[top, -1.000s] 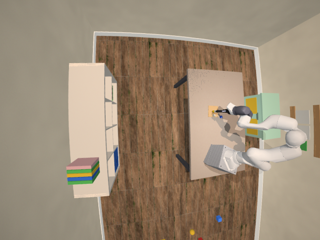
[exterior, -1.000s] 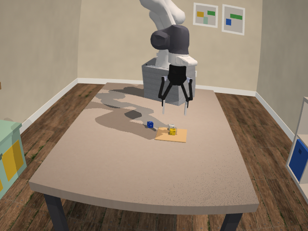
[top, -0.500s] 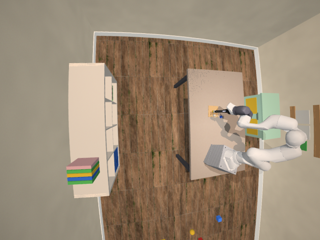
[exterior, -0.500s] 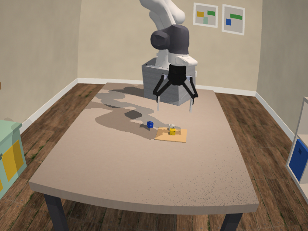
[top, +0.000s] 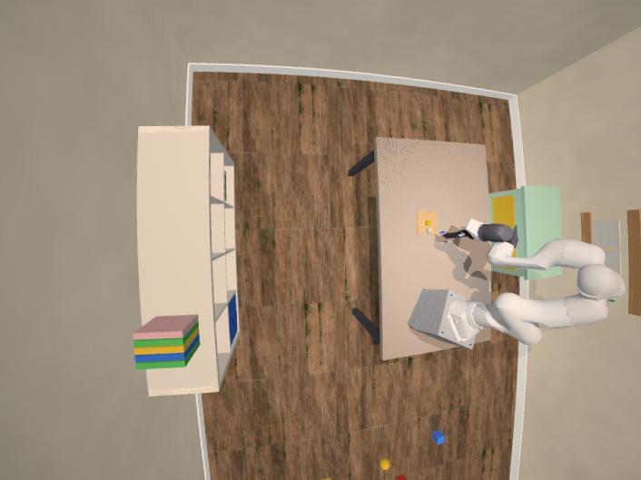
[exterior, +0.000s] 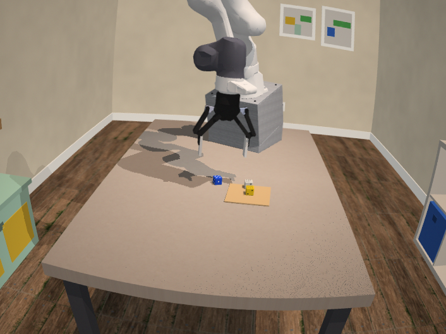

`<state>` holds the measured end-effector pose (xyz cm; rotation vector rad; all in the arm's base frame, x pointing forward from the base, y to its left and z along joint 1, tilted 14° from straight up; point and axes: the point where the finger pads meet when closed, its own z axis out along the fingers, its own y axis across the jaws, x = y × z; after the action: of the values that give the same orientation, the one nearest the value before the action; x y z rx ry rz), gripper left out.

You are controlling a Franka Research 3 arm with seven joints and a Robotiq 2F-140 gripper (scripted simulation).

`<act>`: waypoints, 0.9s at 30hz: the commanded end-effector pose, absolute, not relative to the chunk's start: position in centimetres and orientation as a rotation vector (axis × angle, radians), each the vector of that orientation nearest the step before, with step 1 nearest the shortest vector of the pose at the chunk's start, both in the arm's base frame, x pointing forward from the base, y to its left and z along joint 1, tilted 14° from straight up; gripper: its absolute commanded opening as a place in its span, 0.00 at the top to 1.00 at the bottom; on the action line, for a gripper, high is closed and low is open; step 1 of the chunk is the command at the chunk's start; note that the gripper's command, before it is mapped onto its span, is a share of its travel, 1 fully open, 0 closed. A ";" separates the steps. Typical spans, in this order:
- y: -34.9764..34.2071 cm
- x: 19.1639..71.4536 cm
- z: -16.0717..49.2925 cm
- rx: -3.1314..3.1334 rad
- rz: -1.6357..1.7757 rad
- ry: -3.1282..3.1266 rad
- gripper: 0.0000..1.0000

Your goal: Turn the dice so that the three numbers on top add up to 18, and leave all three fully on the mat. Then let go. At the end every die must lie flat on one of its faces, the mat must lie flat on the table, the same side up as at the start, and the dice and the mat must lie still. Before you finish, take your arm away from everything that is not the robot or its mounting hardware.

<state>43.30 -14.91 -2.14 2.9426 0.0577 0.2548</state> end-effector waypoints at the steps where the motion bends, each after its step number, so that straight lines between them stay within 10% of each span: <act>1: -15.0 43.0 -2.0 2.950 0.263 0.269 0.00; 4: -16.0 41.6 -2.2 2.944 0.255 0.339 0.00; 5: -16.0 41.6 -2.2 2.944 0.255 0.339 0.75; 27: -16.0 41.6 -2.2 2.944 0.255 0.339 0.75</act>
<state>41.60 -16.15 -2.13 2.9426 0.3035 0.2600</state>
